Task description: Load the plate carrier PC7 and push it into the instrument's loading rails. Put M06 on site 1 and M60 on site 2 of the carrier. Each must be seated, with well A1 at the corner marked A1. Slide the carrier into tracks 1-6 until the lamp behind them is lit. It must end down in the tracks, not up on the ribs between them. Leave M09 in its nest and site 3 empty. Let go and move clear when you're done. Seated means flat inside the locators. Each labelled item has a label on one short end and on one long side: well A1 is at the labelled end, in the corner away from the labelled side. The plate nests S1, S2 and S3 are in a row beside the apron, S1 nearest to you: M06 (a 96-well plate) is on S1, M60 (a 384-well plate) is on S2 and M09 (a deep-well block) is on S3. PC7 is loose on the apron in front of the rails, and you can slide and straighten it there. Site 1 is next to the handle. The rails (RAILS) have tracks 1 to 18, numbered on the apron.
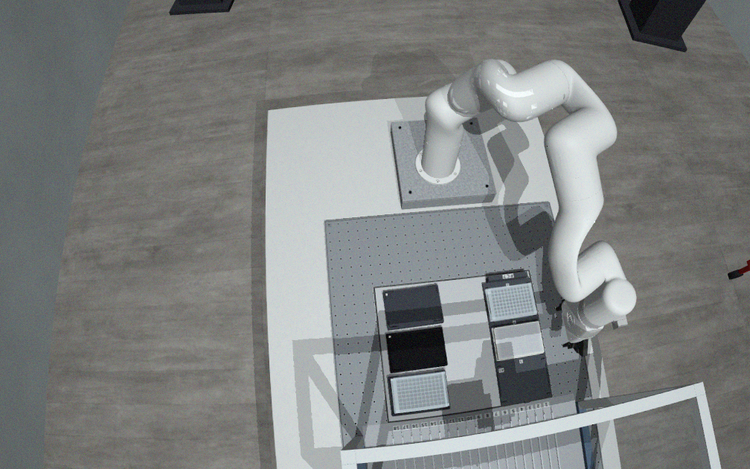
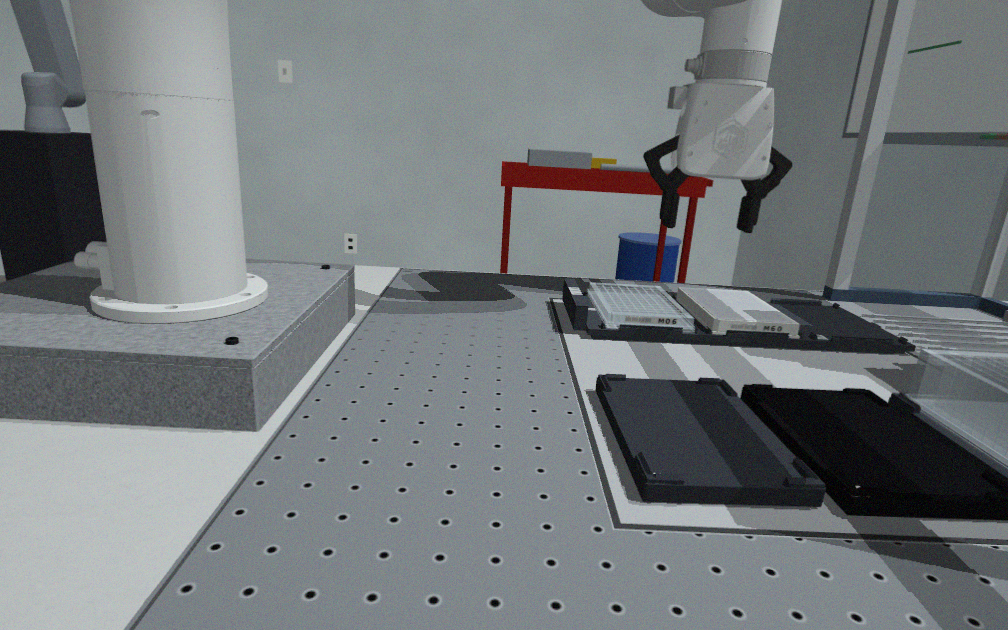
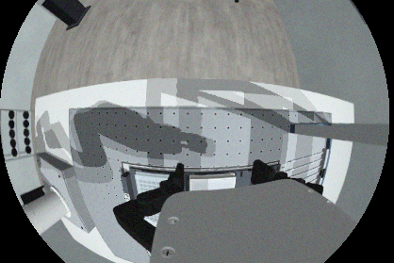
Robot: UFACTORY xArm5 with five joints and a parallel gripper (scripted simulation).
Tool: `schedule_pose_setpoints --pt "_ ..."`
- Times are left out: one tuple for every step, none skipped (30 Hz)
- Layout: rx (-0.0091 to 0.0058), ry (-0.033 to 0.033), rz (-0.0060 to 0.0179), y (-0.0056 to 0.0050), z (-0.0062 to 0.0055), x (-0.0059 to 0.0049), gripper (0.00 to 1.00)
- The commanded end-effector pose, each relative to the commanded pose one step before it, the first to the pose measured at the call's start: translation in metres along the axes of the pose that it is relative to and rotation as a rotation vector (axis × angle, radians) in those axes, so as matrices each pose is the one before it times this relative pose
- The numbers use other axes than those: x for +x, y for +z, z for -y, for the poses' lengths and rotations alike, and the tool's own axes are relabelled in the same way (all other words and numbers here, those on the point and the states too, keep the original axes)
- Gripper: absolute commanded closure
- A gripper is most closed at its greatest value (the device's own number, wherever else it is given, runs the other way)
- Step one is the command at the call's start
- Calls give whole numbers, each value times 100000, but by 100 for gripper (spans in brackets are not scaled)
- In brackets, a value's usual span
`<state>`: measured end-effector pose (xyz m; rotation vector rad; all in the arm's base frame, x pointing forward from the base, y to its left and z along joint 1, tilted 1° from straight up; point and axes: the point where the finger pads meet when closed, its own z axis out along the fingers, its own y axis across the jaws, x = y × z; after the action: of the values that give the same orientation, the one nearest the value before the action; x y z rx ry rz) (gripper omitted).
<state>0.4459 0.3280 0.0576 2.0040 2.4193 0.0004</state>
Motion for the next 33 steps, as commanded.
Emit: schedule_pose_setpoints --pt "-403 -3 -195 670 -144 61 0" --pt "0 0 0 167 0 -2 0" --pt "0 0 0 167 0 -2 0" --pt "0 0 0 167 0 -2 0" --pt "0 0 0 167 0 -2 0" --pt "0 0 0 167 0 -2 0" --pt "0 0 0 0 0 0 0" --pt "0 0 0 0 0 0 0" --pt "0 0 0 167 0 -2 0" --pt "0 0 0 167 0 -2 0" --pt "0 0 0 167 0 -2 0" --pt "0 0 0 167 0 -2 0" --pt "0 0 0 167 0 -2 0" --pt "0 0 0 167 0 -2 0" --pt "0 0 0 167 0 -2 0" --pt "0 0 0 167 0 -2 0" --pt "0 0 0 167 0 -2 0" --pt "0 0 0 167 0 -2 0" --pt "0 0 0 167 0 -2 0" --pt "0 0 0 167 0 -2 0" --pt "0 0 0 167 0 -2 0" --pt "0 0 0 167 0 -2 0" --pt "0 0 0 167 0 -2 0" --pt "0 0 0 0 0 0 0" --pt "0 0 0 0 0 0 0" --pt "0 0 0 167 0 -2 0" --pt "0 0 0 167 0 -2 0" --pt "0 0 0 167 0 -2 0" --pt "0 0 0 167 0 -2 0" --pt "0 0 0 167 0 -2 0" --pt "0 0 0 167 0 -2 0" --pt "0 0 0 167 0 -2 0" --pt "0 0 0 167 0 -2 0"
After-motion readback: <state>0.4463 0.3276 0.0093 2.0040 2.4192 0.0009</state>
